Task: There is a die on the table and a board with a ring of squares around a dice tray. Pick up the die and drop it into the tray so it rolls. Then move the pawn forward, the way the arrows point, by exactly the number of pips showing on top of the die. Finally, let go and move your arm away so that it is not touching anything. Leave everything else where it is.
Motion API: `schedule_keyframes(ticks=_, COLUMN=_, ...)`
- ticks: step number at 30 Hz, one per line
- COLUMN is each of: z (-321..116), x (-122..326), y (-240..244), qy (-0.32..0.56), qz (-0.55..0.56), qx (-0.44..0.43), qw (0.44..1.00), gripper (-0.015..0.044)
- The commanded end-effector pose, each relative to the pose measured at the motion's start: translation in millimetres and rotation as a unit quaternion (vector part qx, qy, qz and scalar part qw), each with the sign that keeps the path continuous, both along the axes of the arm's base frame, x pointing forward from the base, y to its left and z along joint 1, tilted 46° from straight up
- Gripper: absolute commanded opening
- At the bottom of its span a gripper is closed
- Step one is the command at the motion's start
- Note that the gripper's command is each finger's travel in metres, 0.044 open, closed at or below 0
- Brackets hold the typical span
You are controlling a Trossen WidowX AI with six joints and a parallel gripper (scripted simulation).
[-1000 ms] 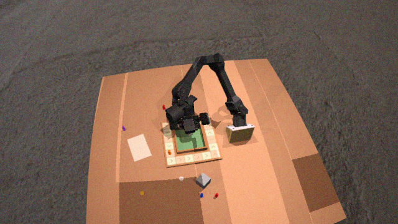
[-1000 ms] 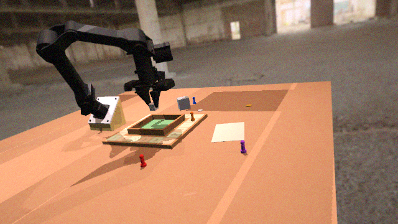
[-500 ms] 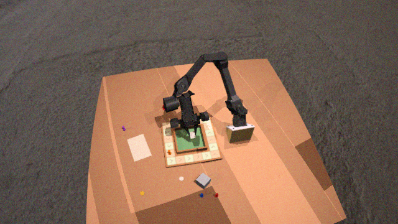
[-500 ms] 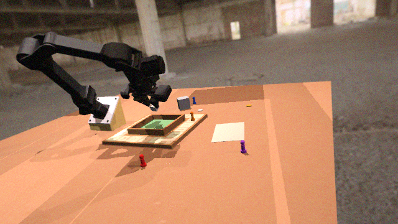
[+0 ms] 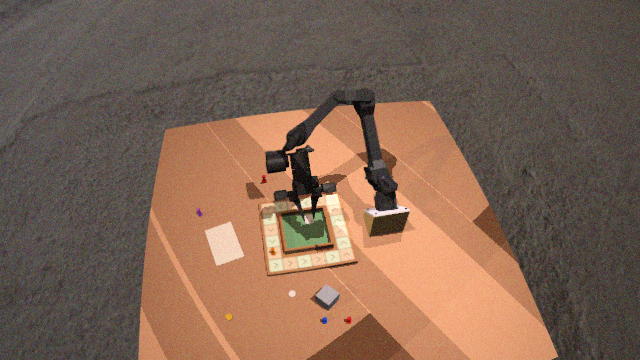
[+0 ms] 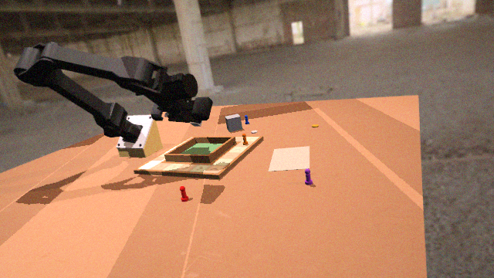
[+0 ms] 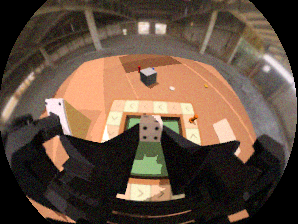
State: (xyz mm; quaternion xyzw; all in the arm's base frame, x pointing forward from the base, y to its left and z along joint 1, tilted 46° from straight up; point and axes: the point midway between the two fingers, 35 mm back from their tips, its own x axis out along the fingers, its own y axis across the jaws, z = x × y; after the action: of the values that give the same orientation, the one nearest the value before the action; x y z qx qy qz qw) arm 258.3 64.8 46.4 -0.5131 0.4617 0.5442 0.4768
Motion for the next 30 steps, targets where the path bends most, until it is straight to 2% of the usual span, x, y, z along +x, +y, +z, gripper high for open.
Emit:
schedule_keyframes(ticks=1, z=29, x=8, y=8, qy=-0.013, qz=0.001, qx=0.009, qw=1.000, gripper=0.0000)
schedule_keyframes(ticks=16, z=29, x=8, y=7, qy=-0.017, qz=0.002, qx=0.007, qw=1.000, gripper=0.0000)
schedule_keyframes(ticks=25, z=30, x=8, y=8, qy=-0.017, qz=0.002, qx=0.007, qw=1.000, gripper=0.0236)
schedule_keyframes(ticks=30, z=56, x=3, y=35, qy=-0.012, qz=0.001, qx=0.010, qw=1.000, gripper=0.0367)
